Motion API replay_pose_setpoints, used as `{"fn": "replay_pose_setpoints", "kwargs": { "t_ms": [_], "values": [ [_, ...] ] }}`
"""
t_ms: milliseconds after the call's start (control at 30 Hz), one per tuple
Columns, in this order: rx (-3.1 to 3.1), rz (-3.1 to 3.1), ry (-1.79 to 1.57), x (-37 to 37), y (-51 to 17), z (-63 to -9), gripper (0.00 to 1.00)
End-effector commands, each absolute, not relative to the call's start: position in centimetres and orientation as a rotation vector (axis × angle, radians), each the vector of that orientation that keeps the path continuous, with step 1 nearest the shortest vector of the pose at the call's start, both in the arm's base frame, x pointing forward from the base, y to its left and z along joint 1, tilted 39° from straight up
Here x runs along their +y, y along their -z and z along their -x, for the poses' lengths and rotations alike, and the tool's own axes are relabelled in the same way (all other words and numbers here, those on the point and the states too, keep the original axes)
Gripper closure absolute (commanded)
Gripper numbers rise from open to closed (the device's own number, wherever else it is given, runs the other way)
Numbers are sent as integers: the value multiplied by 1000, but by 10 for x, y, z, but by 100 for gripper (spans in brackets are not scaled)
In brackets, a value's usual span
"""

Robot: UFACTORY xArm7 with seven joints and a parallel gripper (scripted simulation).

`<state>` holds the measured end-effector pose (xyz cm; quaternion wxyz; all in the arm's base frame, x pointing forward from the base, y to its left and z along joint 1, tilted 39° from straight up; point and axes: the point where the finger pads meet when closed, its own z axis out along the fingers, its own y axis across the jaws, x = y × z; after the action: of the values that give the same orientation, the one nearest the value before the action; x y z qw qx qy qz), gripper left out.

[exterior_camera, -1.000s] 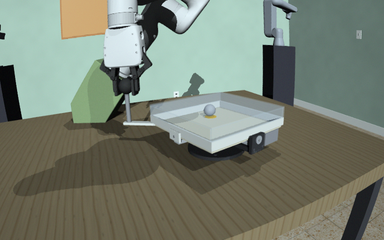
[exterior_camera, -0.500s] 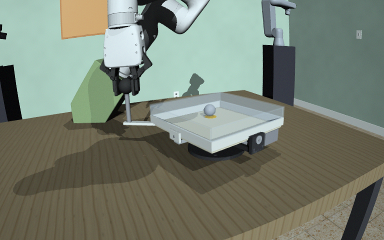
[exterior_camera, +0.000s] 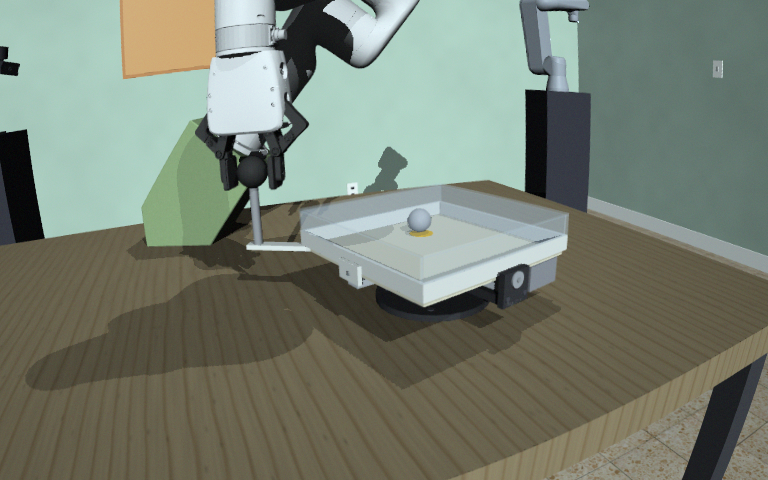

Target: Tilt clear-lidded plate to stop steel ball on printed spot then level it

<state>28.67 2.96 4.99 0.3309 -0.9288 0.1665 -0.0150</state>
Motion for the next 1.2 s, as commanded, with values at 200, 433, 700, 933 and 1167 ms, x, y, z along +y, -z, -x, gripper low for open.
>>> {"fn": "replay_pose_setpoints", "kwargs": {
  "t_ms": [200, 433, 700, 933, 1167],
  "values": [
    [437, 2428, 43, 29, -51, -288, 39],
    [437, 2428, 43, 29, -51, -288, 39],
    [437, 2428, 43, 29, -51, -288, 39],
    [437, 2428, 43, 28, -52, -288, 39],
    [437, 2428, 43, 25, -55, -287, 39]
  ]
}}
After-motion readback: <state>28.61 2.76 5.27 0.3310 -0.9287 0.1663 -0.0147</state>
